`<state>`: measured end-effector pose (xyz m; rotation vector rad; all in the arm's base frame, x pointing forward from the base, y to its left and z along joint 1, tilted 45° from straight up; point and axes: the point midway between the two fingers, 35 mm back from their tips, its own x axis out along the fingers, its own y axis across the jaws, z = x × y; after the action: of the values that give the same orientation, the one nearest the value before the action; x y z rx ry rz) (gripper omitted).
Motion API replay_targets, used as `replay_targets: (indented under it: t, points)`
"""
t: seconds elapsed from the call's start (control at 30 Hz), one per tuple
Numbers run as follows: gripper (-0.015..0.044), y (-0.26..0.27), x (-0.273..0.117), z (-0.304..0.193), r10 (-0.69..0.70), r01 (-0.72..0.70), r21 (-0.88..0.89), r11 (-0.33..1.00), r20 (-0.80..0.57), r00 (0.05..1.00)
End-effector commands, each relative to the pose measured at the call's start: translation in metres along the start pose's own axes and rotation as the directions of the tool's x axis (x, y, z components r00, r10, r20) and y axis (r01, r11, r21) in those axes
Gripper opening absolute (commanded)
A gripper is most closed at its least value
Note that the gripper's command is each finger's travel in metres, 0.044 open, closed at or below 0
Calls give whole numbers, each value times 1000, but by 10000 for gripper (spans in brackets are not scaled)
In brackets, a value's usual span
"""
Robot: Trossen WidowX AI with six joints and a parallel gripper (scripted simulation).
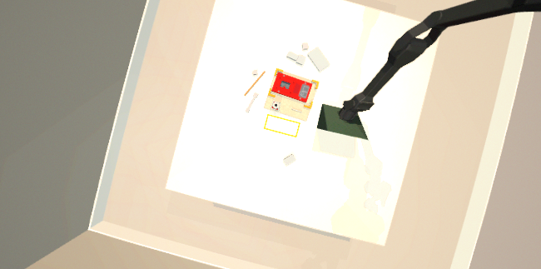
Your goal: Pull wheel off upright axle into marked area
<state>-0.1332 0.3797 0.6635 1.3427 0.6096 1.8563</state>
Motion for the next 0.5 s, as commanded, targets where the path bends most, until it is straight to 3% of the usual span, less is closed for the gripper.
replay_targets:
  t: [0.0, 0.47]
  points:
    - [300, -42, 6, 4, -111, 111, -61, 992, 14, 994]
    - [300, -159, 4, 35, -404, 412, -194, 890, 83, 911]
